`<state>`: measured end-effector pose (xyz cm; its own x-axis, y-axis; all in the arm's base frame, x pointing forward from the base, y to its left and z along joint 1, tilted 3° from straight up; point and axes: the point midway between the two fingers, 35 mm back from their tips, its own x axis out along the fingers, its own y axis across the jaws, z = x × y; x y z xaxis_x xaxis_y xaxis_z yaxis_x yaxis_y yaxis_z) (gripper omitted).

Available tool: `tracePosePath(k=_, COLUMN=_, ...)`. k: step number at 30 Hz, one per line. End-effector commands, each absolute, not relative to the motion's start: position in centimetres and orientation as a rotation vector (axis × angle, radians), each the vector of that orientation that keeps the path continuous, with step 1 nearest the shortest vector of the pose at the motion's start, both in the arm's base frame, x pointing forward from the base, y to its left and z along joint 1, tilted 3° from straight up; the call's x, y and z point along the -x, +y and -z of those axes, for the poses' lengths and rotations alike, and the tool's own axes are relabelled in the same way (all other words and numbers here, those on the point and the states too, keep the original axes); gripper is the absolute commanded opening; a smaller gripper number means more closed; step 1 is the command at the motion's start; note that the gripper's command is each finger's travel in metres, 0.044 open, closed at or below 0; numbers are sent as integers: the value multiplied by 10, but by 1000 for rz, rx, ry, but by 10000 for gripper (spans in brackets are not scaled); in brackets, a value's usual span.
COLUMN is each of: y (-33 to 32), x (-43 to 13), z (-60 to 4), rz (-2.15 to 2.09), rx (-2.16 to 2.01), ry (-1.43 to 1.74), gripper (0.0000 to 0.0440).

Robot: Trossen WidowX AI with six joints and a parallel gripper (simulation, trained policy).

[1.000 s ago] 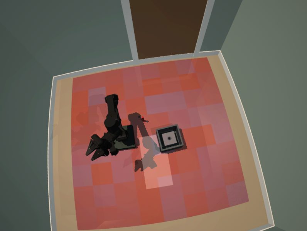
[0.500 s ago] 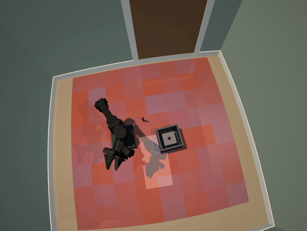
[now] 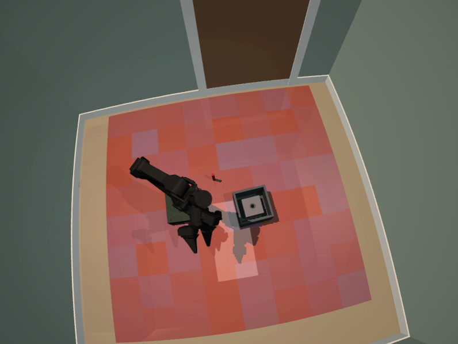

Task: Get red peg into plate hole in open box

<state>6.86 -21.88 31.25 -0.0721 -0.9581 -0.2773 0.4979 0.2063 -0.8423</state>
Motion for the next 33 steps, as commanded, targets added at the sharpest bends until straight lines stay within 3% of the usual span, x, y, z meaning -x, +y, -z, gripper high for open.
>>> tracePosePath(k=1, y=-212, x=-94, z=-301, rz=1230, rx=525, ry=979, gripper=440)
tracePosePath(k=19, y=-122, x=-195, z=-243, rz=809, rx=112, ry=837, gripper=440)
tracePosePath(k=33, y=-22, x=-212, z=-188, rz=620, rx=-230, ry=987, gripper=440)
